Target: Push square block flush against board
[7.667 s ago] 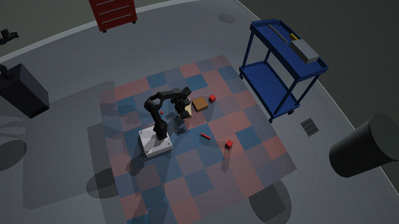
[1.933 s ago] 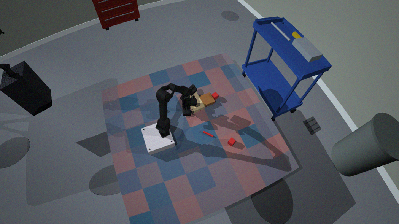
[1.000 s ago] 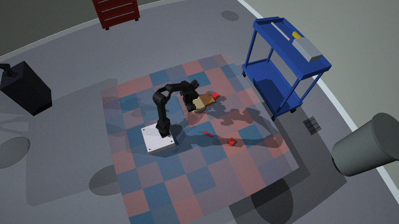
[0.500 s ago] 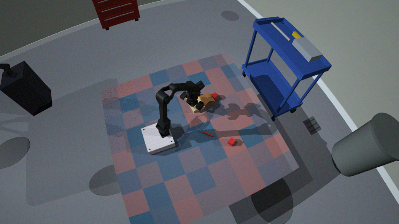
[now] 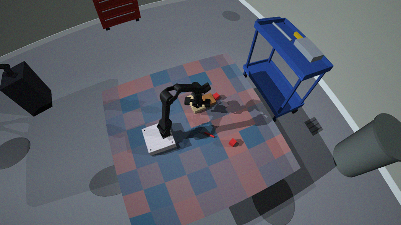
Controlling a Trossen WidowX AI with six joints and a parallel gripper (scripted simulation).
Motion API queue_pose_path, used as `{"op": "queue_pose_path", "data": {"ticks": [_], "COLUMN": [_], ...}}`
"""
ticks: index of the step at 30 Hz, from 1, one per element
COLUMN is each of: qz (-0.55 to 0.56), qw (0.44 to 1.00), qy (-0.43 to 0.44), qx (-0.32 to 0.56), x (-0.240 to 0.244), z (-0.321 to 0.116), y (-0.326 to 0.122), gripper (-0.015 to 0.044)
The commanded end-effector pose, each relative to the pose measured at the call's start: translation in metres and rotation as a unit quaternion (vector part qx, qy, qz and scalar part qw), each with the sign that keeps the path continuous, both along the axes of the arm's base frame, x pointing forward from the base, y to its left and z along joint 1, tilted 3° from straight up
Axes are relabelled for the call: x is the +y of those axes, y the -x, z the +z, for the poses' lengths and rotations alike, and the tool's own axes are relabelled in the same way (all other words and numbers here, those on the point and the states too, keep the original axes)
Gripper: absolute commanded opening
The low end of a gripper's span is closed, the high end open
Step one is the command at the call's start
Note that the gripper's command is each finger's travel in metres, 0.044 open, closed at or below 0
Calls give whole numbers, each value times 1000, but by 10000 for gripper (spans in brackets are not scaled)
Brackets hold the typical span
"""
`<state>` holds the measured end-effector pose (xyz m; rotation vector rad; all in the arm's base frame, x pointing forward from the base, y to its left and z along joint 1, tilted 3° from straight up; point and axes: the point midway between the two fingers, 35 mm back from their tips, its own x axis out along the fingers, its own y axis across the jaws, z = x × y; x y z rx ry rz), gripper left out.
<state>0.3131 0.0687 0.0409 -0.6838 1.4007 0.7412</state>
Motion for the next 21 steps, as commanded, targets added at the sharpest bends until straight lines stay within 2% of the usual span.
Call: {"op": "queue_pose_path", "data": {"ticks": [1,14,19,21], "qz": [54,274,285,285], "qw": [999,962,959,959], "qy": [4,9,9,9], "qx": [4,-6,-6,-6], "x": [-7,-31,-32,-31], "z": [-3,-5,-8,-33], "y": [-4,-22,-23,-24], "gripper": [0,0,0,0]}}
